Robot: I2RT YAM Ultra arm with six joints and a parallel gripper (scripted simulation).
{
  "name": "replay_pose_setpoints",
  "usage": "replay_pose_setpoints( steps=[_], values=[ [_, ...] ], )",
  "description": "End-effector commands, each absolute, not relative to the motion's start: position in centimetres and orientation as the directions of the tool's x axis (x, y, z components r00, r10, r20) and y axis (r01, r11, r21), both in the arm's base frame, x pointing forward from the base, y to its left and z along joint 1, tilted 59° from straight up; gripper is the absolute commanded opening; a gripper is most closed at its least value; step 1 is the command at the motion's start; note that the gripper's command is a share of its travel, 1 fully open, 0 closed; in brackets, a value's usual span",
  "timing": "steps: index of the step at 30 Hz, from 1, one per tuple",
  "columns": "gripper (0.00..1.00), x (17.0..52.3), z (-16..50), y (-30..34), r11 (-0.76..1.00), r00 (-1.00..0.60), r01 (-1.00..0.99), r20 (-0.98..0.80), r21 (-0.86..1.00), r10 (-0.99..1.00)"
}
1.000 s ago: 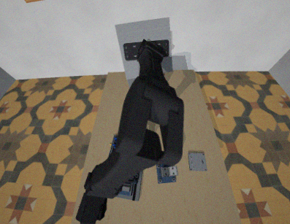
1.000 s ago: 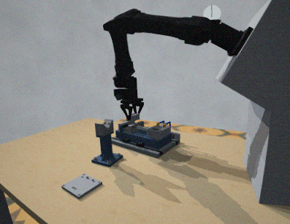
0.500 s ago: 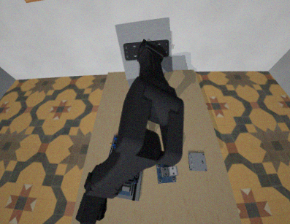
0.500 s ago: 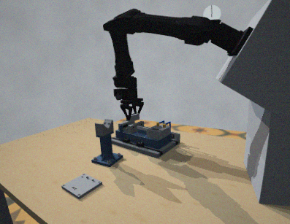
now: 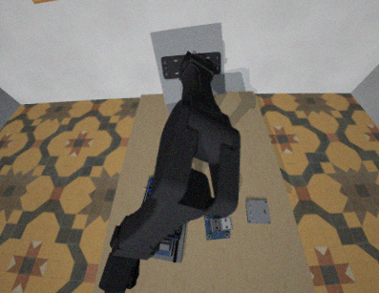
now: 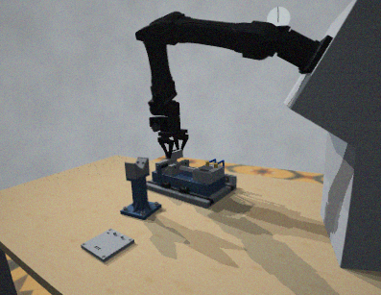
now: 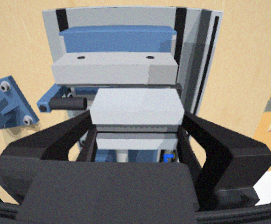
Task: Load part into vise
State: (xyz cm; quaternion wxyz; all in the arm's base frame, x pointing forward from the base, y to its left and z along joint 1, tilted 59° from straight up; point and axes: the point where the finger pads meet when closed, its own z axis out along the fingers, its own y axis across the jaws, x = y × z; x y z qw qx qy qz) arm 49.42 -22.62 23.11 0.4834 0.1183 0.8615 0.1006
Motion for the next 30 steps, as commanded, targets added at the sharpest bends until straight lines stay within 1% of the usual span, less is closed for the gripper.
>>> replay_pose_setpoints(
  steps=[1,30],
  values=[
    [0.00,49.5,24.3,-23.4,0.954,-0.478,0.116,-0.826,0.278,0.299],
    [0.00,49.1,23.1,-23.2,0.949,-0.495,0.123,-0.810,0.291,0.313]
  ],
)
